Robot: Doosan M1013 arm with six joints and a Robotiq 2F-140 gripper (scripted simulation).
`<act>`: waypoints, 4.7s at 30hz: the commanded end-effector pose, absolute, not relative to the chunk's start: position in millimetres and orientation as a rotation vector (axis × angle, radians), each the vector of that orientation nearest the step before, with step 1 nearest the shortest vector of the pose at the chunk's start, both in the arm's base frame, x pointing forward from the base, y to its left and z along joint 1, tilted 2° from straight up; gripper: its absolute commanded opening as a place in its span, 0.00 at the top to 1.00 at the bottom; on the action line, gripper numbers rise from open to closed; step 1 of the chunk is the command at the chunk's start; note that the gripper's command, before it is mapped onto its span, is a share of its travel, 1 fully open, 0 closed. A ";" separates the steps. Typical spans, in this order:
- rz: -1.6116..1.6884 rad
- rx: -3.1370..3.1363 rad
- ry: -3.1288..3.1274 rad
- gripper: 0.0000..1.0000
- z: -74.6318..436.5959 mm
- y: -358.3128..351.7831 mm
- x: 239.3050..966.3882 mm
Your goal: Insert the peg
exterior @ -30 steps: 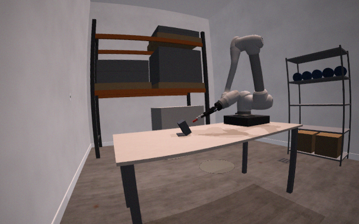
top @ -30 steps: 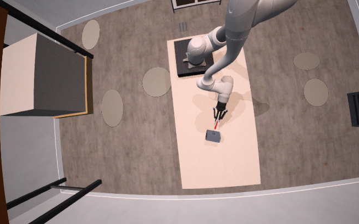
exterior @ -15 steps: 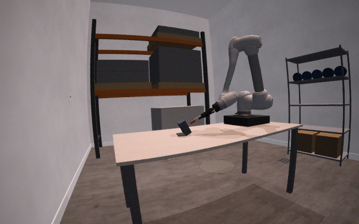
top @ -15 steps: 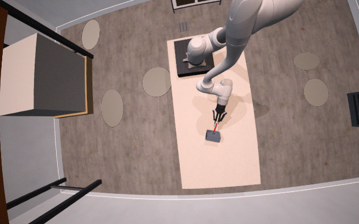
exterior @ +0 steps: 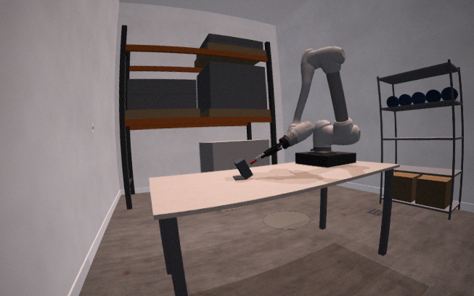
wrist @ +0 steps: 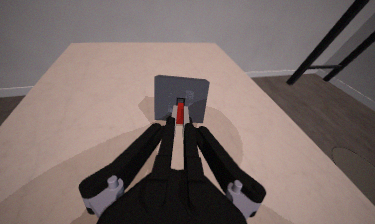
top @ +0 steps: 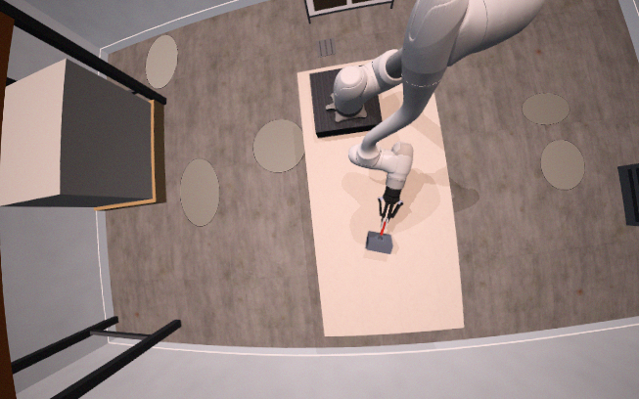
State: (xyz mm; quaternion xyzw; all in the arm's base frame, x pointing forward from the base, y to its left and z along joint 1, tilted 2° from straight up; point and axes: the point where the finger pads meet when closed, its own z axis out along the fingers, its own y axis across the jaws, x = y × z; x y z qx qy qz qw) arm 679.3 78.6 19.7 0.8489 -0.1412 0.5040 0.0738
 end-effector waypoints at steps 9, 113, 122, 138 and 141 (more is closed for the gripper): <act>1.513 2.548 -0.424 1.00 15.4 76.2 686.9; 1.513 2.548 -0.424 0.66 -4.1 65.4 721.1; 1.514 2.548 -0.424 0.50 6.7 72.0 704.8; 1.514 2.547 -0.424 0.25 28.6 84.3 667.1; 1.514 2.548 -0.424 0.20 33.0 86.5 658.6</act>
